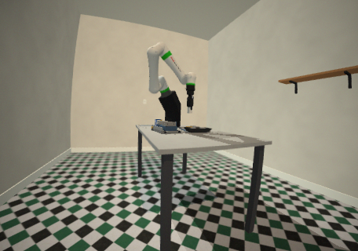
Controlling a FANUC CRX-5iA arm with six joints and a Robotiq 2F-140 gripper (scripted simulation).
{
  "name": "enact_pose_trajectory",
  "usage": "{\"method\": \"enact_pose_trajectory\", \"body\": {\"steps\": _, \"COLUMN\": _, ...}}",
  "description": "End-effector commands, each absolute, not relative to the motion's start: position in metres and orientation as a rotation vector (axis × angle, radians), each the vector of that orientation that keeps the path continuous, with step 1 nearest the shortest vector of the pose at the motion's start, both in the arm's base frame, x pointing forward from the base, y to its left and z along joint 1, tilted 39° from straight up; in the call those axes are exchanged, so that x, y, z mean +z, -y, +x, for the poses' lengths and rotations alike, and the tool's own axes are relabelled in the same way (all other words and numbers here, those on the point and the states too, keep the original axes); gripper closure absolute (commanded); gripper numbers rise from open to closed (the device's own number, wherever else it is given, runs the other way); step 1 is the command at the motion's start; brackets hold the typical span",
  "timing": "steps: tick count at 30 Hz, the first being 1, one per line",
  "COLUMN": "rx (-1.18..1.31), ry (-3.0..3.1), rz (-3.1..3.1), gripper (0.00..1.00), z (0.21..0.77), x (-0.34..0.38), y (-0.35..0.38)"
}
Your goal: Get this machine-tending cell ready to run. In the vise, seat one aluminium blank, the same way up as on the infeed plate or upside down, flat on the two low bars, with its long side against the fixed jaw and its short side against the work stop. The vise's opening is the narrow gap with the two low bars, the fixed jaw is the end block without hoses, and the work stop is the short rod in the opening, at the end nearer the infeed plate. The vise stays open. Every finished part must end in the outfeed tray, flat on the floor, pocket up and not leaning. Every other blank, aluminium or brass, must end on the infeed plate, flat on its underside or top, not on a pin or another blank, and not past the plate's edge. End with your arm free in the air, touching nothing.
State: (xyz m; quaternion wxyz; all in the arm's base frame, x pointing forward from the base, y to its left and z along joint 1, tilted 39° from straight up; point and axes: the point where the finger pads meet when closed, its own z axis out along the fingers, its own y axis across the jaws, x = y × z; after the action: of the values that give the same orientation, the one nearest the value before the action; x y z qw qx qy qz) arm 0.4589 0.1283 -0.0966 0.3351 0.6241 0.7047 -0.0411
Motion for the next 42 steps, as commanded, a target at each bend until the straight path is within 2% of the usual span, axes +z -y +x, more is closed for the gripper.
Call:
{"method": "enact_pose_trajectory", "body": {"steps": 1, "rx": -0.107, "ry": -1.839, "rz": 1.628, "gripper": 0.60, "z": 0.458, "x": -0.095, "y": -0.129}}
{"method": "enact_pose_trajectory", "body": {"steps": 5, "rx": -0.107, "ry": -1.839, "rz": 1.628, "gripper": 0.60, "z": 0.458, "x": -0.095, "y": -0.130}}
{"method": "enact_pose_trajectory", "body": {"steps": 6, "rx": -0.107, "ry": -1.839, "rz": 1.628, "gripper": 1.00, "z": 0.458, "x": -0.095, "y": -0.130}}
{"method": "enact_pose_trajectory", "body": {"steps": 39, "rx": -0.107, "ry": -1.839, "rz": 1.628, "gripper": 1.00, "z": 0.458, "x": -0.095, "y": -0.130}}
{"method": "enact_pose_trajectory", "body": {"steps": 42, "rx": -0.107, "ry": -1.843, "rz": 1.630, "gripper": 1.00, "z": 0.441, "x": -0.112, "y": -0.145}}
